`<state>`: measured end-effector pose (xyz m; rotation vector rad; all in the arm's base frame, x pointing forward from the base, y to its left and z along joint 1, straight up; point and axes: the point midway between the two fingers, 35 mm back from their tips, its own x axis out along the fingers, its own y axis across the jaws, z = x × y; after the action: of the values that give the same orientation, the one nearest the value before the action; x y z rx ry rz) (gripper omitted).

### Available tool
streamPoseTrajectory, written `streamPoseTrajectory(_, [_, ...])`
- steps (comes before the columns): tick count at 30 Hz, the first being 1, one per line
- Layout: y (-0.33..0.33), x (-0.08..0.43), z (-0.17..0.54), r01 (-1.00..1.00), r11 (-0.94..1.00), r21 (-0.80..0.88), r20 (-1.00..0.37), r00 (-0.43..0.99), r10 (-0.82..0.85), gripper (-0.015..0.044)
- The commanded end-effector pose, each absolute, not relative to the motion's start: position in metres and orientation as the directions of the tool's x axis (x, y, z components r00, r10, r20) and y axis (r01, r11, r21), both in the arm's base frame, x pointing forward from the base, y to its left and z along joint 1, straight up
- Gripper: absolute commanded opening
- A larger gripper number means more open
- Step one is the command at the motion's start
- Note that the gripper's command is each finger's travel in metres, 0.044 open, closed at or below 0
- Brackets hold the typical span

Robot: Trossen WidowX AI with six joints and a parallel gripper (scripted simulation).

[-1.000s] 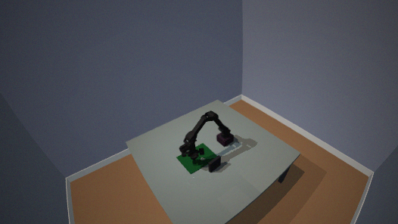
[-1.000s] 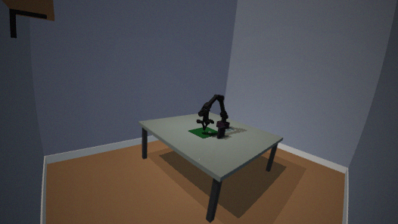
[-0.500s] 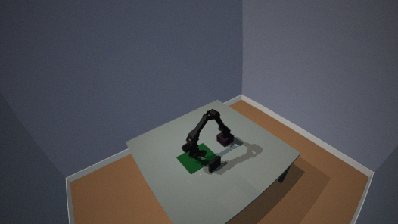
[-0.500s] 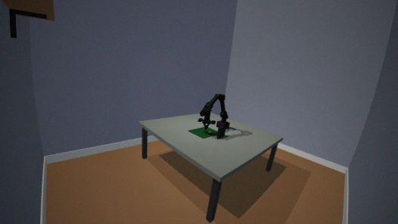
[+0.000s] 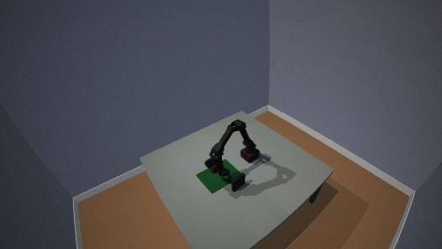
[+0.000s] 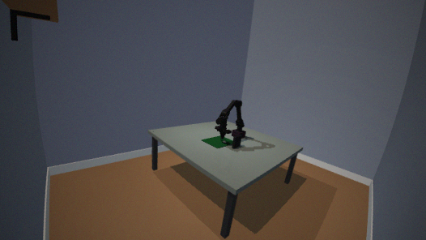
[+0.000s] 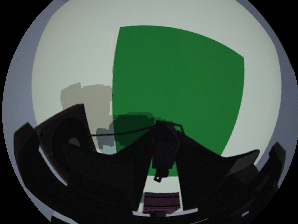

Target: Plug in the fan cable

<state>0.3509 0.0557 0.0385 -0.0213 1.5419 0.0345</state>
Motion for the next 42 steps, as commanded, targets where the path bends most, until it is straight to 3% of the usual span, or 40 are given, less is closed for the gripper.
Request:
streamPoseTrajectory(1, [0.056, 0.346, 0.042, 0.104, 0.994, 0.011, -0.999, 0.042, 0.006, 0.0])
streamPoseTrajectory(12, [0.057, 0.329, 0.04, 0.468, 0.884, 0.025, -0.999, 0.041, 0.006, 0.0])
streamPoseTrajectory(24, [0.058, 0.31, 0.037, 0.785, 0.618, 0.034, -0.999, 0.039, 0.006, 0.0])
streamPoseTrajectory(42, [0.054, 0.312, 0.038, 0.821, 0.569, 0.035, -0.999, 0.039, 0.006, 0.0])
